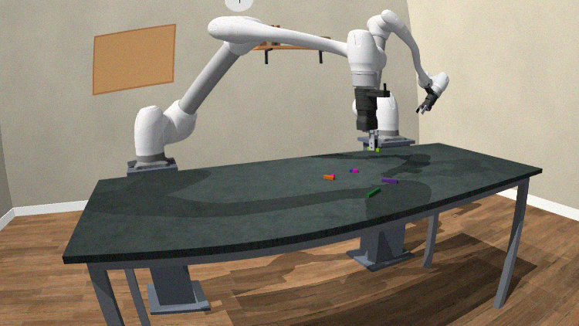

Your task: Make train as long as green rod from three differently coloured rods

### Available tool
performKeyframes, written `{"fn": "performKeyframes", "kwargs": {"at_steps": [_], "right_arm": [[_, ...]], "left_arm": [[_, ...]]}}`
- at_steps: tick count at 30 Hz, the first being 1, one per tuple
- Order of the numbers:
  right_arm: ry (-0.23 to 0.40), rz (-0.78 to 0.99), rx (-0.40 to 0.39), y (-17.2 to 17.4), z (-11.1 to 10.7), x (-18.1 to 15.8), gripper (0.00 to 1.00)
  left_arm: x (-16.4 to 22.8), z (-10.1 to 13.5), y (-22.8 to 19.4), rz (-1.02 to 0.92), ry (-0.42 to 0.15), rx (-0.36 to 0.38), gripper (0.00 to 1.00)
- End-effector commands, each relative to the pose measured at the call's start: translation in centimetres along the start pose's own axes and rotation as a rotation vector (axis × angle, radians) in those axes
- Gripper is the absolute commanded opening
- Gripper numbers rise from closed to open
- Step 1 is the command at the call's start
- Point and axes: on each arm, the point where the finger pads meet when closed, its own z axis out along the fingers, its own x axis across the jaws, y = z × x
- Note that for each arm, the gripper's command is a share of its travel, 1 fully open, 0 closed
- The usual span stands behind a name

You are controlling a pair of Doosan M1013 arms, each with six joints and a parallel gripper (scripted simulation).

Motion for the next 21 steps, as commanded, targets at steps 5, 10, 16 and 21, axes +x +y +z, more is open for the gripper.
{"fn": "performKeyframes", "kwargs": {"at_steps": [5,10,16,21], "right_arm": [[0.004,0.284,0.004,0.6,-0.1,-0.3,0.24],[0.004,0.454,0.004,1.1,-0.1,-0.5,0.24],[0.003,0.657,0.005,1.7,-0.1,-0.8,0.24],[0.003,0.816,0.005,2.3,-0.1,-1.1,0.24]], "left_arm": [[0.0,0.0,0.0,0.000,0.000,-0.001,1.00],[0.0,0.0,0.0,0.000,0.000,-0.001,1.00],[0.0,0.0,0.0,0.000,0.000,-0.001,1.00],[0.0,0.0,0.0,0.000,0.000,-0.001,1.00]]}}
